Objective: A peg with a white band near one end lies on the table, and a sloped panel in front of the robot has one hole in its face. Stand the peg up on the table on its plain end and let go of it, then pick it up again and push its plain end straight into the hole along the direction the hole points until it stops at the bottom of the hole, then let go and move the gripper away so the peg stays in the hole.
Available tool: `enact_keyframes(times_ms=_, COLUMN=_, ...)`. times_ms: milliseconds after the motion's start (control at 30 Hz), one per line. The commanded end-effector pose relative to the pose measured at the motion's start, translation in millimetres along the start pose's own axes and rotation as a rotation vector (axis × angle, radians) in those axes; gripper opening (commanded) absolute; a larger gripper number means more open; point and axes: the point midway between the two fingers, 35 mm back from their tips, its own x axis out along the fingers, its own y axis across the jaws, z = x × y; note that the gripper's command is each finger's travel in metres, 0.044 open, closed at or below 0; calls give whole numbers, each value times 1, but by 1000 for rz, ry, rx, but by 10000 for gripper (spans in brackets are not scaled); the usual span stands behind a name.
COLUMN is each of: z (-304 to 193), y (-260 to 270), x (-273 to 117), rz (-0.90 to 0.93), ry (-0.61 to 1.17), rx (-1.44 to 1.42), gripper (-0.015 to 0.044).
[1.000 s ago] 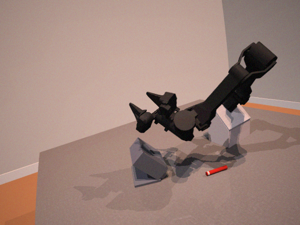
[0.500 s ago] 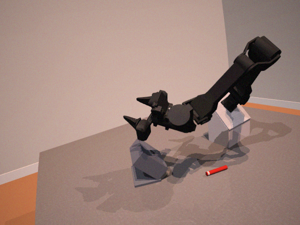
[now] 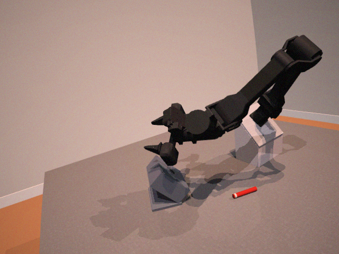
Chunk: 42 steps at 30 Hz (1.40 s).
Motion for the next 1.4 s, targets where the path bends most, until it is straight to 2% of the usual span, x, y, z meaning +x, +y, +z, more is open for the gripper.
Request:
enact_keyframes(times_ms=0, z=-5, y=6, x=-5, rz=70, ry=84, rx=-30, gripper=440)
enact_keyframes(times_ms=700, z=-68, y=35, x=-74, rz=405, ry=582, rx=-116, gripper=440)
enact_keyframes(times_ms=1367, z=-105, y=51, x=-182, rz=761, ry=1143, rx=-47, gripper=440)
